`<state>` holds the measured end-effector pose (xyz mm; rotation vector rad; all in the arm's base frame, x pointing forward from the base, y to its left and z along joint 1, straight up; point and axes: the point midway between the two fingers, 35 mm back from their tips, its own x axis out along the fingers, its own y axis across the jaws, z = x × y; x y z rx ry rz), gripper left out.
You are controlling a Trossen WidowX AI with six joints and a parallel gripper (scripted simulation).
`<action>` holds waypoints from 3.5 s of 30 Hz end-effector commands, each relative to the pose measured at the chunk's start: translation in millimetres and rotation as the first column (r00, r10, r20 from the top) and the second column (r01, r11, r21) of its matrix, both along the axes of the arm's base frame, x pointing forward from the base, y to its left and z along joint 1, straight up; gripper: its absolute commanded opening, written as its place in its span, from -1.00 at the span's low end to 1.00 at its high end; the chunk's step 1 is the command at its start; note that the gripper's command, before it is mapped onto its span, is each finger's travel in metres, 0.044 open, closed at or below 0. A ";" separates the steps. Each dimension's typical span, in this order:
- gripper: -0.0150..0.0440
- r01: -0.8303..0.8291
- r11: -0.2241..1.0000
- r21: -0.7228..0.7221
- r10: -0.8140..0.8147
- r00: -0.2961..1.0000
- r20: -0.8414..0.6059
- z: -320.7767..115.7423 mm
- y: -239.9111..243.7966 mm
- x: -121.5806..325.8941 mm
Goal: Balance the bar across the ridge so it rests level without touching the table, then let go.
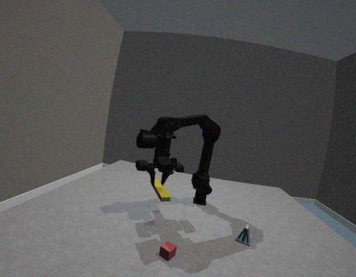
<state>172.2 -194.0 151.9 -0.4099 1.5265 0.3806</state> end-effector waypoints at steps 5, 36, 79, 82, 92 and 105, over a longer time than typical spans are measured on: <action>-0.49 -0.041 0.999 -0.004 0.041 0.999 0.008 3.1 16.7 20.7; -0.49 -0.220 0.976 0.001 0.220 0.975 0.013 4.1 112.6 84.8; -0.49 -0.457 0.889 0.010 0.457 0.889 0.018 5.6 273.4 97.6; -0.49 -0.473 0.881 0.011 0.472 0.881 0.018 5.7 284.5 95.2; -0.49 -0.524 0.852 0.013 0.524 0.852 0.019 6.1 320.1 84.5; -0.49 -0.539 0.843 0.014 0.538 0.843 0.019 -5.4 332.1 82.3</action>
